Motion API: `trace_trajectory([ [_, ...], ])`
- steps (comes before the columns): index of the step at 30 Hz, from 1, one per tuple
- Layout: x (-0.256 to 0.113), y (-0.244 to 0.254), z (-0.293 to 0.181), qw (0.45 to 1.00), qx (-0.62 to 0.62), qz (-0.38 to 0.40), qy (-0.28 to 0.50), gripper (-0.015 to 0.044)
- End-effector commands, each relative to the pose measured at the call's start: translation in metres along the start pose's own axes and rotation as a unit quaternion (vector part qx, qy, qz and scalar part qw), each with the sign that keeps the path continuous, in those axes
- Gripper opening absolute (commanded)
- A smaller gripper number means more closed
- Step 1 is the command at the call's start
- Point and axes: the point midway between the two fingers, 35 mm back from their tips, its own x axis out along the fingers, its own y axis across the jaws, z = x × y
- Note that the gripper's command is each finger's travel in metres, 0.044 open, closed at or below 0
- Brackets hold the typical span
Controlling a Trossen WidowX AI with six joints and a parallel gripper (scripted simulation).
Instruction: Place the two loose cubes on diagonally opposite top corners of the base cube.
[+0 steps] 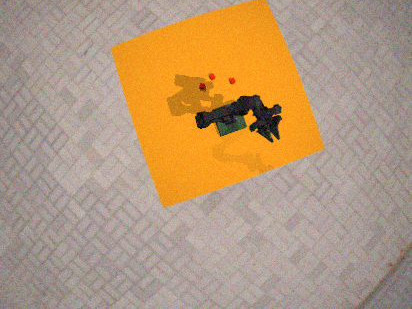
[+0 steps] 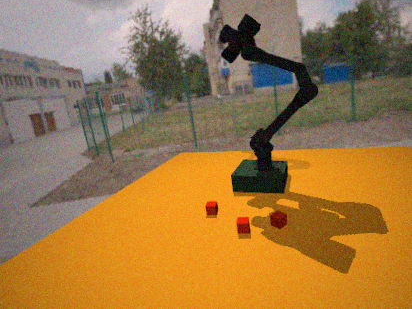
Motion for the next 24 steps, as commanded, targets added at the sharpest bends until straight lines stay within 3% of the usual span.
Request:
trace_trajectory([
  [1, -0.003, 0.030, 0.022, 0.998, 0.005, 0.038, -0.042, 0.0265],
  [12, -0.030, 0.103, 0.067, 0.979, 0.030, 0.153, -0.135, 0.0265],
  [24, -0.085, 0.183, 0.097, 0.930, 0.051, 0.303, -0.200, 0.0265],
])
